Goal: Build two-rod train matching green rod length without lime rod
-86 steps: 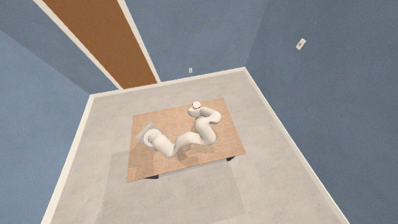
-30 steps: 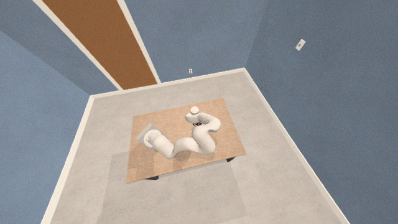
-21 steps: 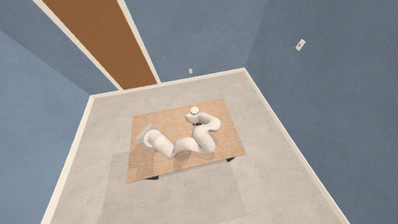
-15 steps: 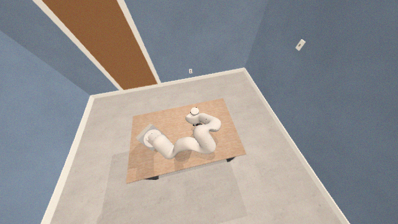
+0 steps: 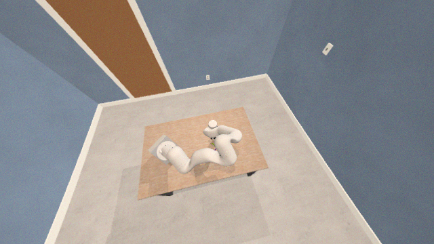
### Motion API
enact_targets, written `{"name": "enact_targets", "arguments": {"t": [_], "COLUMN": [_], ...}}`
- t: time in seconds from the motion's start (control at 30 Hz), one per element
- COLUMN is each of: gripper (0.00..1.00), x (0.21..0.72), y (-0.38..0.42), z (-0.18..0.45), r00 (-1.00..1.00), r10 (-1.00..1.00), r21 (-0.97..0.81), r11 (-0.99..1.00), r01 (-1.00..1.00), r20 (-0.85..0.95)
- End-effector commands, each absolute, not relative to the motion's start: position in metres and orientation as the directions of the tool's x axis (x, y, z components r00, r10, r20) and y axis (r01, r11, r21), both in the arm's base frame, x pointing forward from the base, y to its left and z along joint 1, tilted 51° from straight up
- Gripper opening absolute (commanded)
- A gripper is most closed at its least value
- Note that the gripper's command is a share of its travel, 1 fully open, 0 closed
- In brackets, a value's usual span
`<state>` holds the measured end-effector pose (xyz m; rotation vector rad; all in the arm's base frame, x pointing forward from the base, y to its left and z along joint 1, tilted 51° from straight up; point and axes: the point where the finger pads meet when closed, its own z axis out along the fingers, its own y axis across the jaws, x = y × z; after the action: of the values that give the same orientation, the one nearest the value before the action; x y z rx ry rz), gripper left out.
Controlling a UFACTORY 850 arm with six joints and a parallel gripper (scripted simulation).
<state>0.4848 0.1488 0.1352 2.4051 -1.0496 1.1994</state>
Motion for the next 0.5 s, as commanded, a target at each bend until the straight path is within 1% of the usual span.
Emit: {"name": "enact_targets", "arguments": {"t": [0.0,0.47], "gripper": [0.04,0.04], "x": [0.4935,0.4965], "y": [0.1428,0.1403], "z": [0.127,0.1239], "r00": [0.399,0.399], "r10": [-0.491,-0.491], "r21": [-0.088,-0.088], "r11": [-0.708,-0.708], "r01": [-0.701,-0.701], "r20": [0.774,0.774]}}
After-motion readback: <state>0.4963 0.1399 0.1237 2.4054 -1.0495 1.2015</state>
